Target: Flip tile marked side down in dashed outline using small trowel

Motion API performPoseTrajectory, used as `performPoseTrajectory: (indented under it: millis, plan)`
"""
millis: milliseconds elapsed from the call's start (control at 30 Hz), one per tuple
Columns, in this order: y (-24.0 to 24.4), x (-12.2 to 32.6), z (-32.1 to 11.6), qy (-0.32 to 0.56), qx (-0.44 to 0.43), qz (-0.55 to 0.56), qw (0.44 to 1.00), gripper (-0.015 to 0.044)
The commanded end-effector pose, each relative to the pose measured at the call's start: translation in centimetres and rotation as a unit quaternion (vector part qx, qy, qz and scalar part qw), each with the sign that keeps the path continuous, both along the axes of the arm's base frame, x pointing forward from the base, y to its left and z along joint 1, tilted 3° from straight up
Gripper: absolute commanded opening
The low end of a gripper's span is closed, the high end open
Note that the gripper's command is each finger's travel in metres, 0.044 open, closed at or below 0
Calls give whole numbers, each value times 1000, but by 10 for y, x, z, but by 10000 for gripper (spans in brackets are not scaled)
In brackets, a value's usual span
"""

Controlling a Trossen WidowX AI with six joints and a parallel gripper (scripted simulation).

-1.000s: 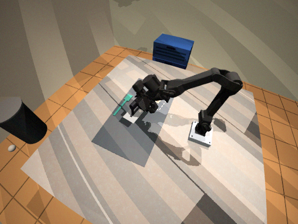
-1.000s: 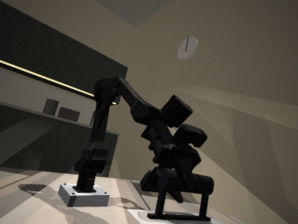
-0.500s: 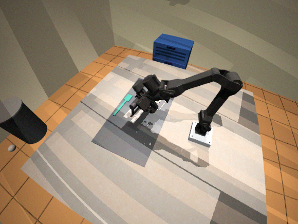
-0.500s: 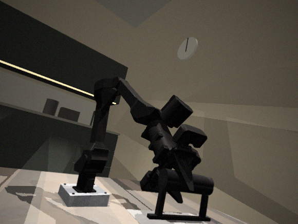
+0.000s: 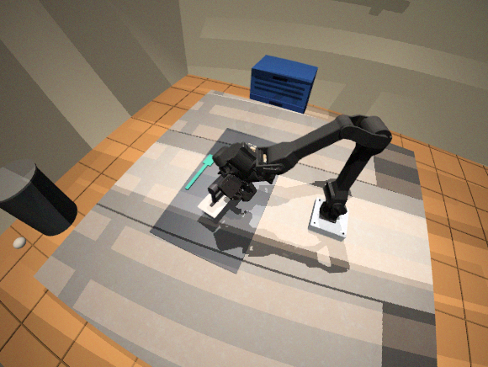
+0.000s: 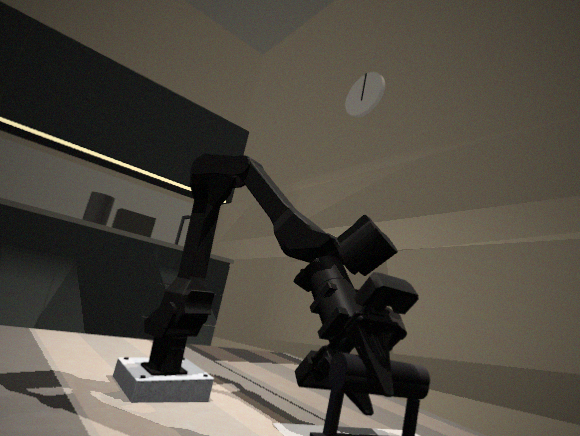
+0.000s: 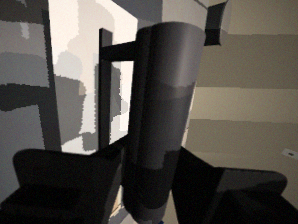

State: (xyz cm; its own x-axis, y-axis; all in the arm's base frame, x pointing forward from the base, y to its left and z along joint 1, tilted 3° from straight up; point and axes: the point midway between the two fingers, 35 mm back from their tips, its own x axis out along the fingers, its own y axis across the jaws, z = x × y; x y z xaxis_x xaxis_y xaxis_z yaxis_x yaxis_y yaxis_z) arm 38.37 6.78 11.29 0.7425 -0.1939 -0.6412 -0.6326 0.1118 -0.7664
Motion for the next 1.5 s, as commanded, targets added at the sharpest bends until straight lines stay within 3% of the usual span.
performPoseTrajectory:
  millis: [0,500,1400,1467]
  plan:
    - [16,-5,-6,-3,2,-9,1000,0]
    - [77,-33,-33,-20,-1,-29,999,0]
    - [76,-32,-70,-18,0,-30,999,0]
    - [76,-32,-70,-18,0,-30,999,53]
